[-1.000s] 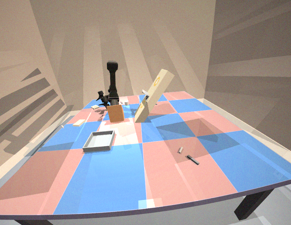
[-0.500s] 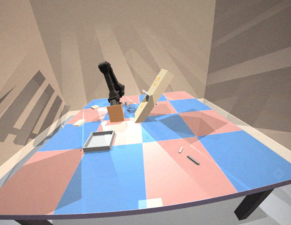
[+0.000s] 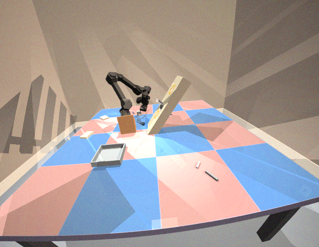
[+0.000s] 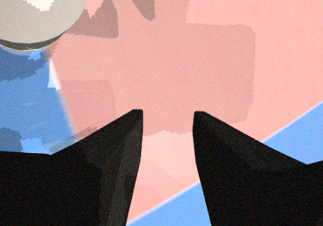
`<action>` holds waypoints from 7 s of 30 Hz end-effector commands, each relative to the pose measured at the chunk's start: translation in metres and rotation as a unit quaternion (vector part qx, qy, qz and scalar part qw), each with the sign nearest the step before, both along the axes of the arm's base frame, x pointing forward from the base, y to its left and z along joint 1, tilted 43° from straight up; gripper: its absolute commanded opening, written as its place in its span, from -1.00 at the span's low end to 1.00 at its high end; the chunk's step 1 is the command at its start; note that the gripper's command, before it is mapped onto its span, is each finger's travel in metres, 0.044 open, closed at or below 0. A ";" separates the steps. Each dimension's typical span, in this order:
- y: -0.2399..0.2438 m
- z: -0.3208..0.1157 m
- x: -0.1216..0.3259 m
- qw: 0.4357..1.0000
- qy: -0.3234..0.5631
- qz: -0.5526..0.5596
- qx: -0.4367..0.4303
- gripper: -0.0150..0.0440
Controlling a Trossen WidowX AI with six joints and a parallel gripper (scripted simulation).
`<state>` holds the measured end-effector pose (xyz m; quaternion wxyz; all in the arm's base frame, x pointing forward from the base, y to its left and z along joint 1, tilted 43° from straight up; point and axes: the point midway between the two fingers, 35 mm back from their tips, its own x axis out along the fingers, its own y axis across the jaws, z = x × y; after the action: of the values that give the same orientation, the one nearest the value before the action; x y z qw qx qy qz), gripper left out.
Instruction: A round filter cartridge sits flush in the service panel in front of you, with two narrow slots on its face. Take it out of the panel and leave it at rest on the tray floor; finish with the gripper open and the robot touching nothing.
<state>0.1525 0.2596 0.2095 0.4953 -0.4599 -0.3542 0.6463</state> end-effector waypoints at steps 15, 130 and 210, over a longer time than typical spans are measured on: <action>-0.203 0.014 0.170 0.842 0.304 -0.443 0.057 -0.14; -0.409 -0.082 0.179 0.328 0.670 -0.585 0.318 -0.14; -0.407 -0.084 0.183 -0.405 0.761 -0.129 0.490 -0.49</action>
<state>0.3323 -0.1494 0.1266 -0.4119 -0.8603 -0.2667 0.1384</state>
